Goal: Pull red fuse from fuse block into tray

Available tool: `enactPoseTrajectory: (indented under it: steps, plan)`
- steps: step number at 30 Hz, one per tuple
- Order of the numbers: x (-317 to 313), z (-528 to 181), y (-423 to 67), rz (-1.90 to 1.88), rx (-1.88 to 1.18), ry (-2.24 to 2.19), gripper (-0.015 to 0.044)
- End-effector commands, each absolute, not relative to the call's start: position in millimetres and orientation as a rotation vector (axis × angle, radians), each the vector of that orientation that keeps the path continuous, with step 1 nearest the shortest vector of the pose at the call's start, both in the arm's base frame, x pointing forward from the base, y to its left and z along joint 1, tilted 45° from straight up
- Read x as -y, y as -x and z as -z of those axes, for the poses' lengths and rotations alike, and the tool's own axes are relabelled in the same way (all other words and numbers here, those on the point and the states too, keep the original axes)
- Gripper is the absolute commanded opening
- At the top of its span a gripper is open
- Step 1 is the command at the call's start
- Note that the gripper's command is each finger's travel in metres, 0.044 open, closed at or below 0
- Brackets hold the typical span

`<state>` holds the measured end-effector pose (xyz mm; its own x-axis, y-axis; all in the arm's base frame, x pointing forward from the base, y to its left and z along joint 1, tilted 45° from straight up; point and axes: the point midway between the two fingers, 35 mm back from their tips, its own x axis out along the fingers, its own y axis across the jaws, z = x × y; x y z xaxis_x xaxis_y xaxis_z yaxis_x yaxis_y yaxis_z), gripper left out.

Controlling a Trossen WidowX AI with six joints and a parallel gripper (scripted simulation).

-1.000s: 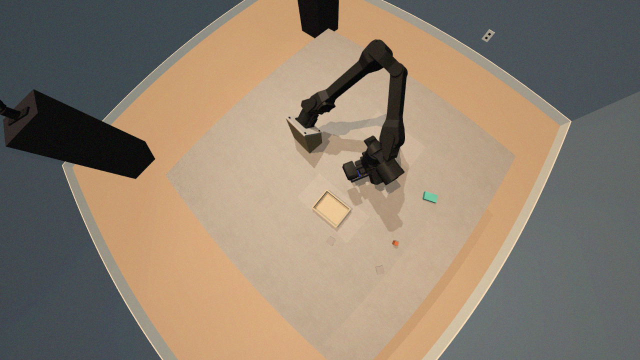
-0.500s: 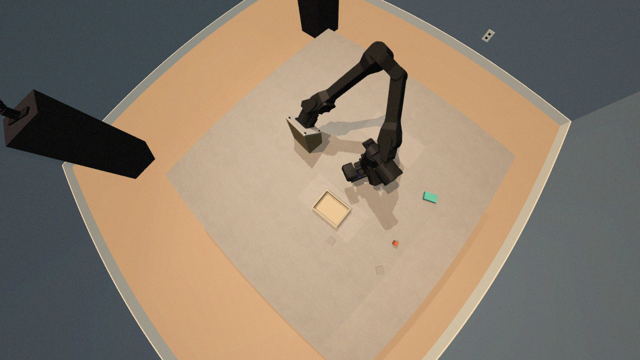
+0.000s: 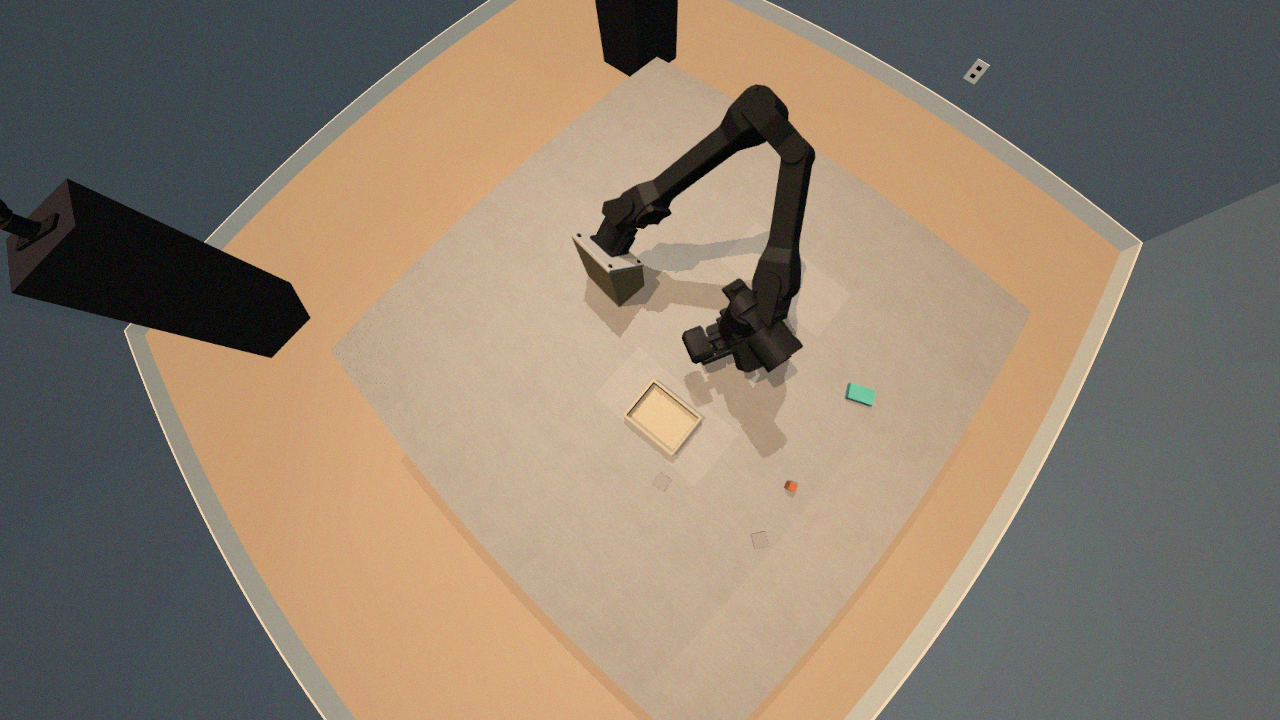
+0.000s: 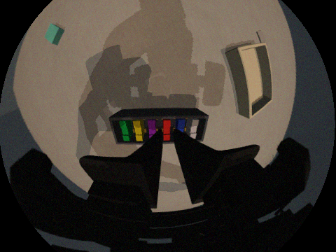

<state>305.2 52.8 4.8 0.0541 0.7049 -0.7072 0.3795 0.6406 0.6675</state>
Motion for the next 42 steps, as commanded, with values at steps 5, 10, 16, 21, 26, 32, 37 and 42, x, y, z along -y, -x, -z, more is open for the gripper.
enactPoseTrajectory:
  steps: [5,10,16,21,26,32,37,42]
  plan:
    - [-54.9,-3.7,-305.2,-0.313,-1.562,-0.937,0.0068]
    - [-58.0,-0.8,-305.4,-0.313,-1.562,-0.937,0.0068]
    - [-61.1,2.2,-305.6,-0.313,-1.562,-0.937,0.0068]
    - [-61.1,2.2,-305.6,-0.313,-1.562,-0.937,0.0068]
    - [-59.8,2.0,-305.8,-0.311,-1.56,-0.931,0.0041]
    - [-59.8,2.0,-305.8,-0.311,-1.56,-0.931,0.0001]
    - [-59.6,1.8,-305.8,-0.311,-1.56,-0.931,0.0]
    - [-57.9,0.2,-305.8,-0.311,-1.56,-0.931,0.0]
